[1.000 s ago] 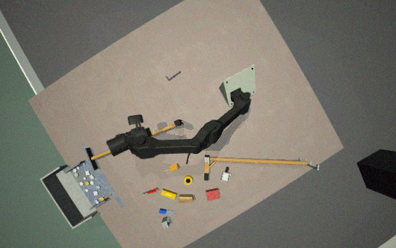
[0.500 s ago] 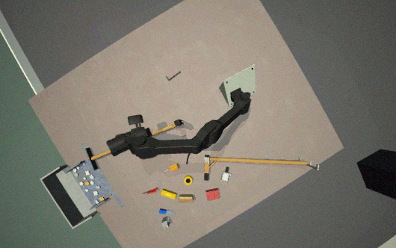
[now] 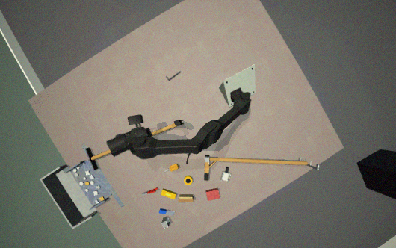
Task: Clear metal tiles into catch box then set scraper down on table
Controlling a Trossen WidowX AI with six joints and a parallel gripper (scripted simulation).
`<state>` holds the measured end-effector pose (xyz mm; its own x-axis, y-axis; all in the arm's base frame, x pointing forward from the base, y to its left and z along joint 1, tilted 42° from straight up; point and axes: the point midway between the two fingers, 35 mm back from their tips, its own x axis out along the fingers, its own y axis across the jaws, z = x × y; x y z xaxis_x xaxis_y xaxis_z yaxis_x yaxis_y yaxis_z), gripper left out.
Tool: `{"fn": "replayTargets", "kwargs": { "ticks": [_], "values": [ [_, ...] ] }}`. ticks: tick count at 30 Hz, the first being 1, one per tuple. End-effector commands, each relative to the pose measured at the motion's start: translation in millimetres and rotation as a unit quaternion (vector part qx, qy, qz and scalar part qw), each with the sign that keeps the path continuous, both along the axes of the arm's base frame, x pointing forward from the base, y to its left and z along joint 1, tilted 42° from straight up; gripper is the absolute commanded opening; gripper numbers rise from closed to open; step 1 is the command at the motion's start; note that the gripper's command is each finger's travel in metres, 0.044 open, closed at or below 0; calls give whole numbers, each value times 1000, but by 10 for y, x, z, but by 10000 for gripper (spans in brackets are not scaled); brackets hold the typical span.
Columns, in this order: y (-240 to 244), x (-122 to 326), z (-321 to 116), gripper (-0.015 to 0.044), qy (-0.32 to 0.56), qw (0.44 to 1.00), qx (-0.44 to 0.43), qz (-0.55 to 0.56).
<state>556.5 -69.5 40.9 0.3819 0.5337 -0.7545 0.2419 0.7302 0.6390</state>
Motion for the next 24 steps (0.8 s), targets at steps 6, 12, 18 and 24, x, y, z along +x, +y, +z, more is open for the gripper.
{"fn": "replayTargets", "kwargs": {
  "ticks": [6, 12, 18, 24],
  "values": [
    [0, 0, 0, 0, 0, 1000, 0, 0],
    [3, 0, 0, 0, 0, 1000, 0, 0],
    [3, 0, 0, 0, 0, 1000, 0, 0],
    [-20, -3, 22, 53, -3, 1000, 1, -2]
  ]
}}
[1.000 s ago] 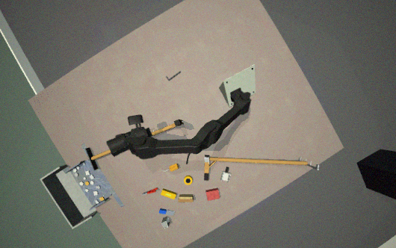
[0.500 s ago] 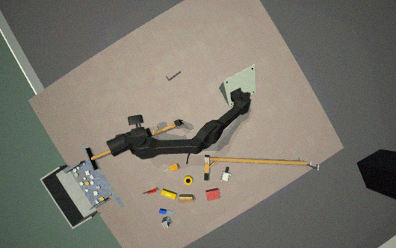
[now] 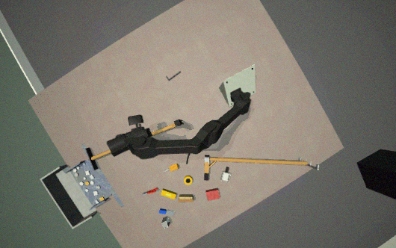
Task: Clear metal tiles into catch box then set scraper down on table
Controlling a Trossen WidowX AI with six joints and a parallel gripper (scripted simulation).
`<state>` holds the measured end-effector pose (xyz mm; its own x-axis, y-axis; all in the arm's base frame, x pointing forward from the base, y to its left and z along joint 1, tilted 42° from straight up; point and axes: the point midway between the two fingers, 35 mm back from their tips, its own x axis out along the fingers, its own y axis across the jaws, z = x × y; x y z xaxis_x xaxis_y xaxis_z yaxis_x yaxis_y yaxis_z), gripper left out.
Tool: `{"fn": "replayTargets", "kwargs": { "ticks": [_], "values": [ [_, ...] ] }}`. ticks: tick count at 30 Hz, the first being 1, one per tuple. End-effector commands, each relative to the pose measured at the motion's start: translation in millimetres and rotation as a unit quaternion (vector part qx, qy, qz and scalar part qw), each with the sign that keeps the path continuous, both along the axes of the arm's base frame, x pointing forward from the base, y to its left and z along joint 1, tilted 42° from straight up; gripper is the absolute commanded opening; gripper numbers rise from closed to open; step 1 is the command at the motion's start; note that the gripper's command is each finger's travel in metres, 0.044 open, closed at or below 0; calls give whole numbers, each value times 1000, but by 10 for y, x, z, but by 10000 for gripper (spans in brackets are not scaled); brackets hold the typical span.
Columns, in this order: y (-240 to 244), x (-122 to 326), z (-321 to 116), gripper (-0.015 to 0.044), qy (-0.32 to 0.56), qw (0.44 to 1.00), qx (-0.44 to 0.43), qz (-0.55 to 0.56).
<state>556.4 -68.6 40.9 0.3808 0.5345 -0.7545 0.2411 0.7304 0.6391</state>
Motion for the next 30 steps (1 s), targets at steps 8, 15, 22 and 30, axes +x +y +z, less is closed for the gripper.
{"fn": "replayTargets", "kwargs": {
  "ticks": [8, 15, 22, 30],
  "values": [
    [-334, -70, 279, 263, -40, 999, 16, -30],
    [-596, -165, 504, 440, -74, 996, 27, -52],
    [-842, -292, 724, 440, -108, 991, 36, -73],
    [-1101, -472, 965, 440, -146, 984, 43, -95]
  ]
}}
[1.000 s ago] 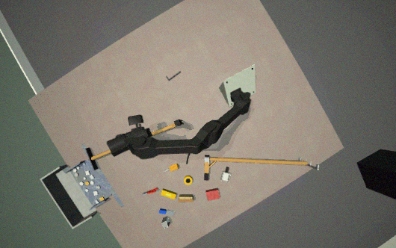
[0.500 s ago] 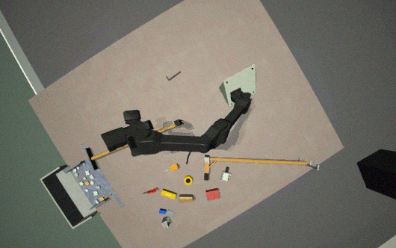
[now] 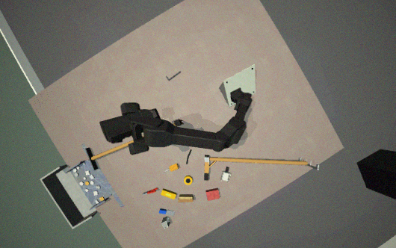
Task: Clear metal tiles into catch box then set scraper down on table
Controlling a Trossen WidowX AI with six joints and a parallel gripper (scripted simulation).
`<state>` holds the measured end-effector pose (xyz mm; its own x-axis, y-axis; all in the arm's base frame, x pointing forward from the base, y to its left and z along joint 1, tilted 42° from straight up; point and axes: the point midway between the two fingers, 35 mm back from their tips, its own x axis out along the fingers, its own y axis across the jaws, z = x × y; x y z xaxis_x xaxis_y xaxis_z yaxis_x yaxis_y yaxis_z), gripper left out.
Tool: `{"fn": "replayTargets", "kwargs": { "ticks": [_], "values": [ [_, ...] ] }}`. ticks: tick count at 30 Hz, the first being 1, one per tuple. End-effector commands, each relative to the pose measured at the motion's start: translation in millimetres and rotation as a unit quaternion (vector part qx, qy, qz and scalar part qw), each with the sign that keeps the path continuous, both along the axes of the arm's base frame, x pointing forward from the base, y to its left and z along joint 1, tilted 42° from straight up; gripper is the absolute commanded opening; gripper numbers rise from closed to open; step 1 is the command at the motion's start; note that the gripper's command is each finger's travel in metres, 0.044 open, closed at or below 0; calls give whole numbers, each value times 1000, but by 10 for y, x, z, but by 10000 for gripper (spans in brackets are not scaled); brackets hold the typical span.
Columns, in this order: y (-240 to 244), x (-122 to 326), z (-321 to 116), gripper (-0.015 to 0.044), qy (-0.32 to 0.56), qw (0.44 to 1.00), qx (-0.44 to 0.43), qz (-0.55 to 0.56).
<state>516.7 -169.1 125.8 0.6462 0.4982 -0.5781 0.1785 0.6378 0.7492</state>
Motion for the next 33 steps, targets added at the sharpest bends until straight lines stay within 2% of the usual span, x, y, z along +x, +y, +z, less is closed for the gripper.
{"fn": "replayTargets", "kwargs": {
  "ticks": [1, 33],
  "values": [
    [-126, -99, 146, 440, -22, 1000, 4, -12],
    [-814, -1109, 962, 440, -171, 982, -4, -84]
  ]
}}
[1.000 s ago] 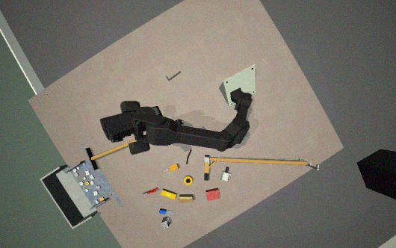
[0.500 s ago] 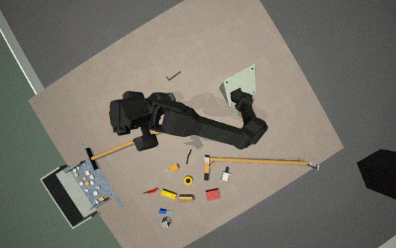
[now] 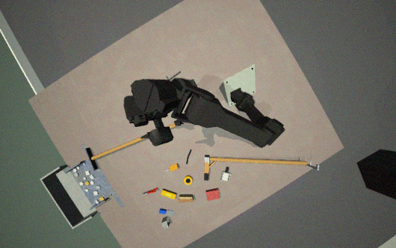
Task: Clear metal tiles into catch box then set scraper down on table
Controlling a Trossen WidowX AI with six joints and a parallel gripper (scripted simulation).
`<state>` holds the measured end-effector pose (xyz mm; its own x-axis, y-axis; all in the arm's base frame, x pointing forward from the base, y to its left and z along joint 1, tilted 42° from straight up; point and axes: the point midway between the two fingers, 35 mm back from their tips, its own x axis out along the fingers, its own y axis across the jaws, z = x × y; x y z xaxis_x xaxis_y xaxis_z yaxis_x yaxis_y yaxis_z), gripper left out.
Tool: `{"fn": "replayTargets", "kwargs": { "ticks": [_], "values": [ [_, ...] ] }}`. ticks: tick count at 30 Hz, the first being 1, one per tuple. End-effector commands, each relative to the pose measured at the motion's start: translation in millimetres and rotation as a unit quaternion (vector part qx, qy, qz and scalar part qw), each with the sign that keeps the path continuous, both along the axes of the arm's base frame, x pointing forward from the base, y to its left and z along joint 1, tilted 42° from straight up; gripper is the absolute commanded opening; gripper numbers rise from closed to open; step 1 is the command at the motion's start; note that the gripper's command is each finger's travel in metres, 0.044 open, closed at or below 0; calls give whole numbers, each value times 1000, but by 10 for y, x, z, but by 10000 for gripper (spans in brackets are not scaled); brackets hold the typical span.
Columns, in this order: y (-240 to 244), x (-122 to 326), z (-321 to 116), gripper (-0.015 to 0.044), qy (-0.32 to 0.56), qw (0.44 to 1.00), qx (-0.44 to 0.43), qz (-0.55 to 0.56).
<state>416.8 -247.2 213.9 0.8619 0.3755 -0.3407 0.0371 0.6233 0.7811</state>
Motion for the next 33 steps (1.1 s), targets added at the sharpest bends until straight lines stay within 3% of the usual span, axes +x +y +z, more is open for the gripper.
{"fn": "replayTargets", "kwargs": {
  "ticks": [1, 33],
  "values": [
    [-46, -147, 102, 440, -19, 1000, -3, -7],
    [-100, -1317, 578, 440, -142, 986, -63, -58]
  ]
}}
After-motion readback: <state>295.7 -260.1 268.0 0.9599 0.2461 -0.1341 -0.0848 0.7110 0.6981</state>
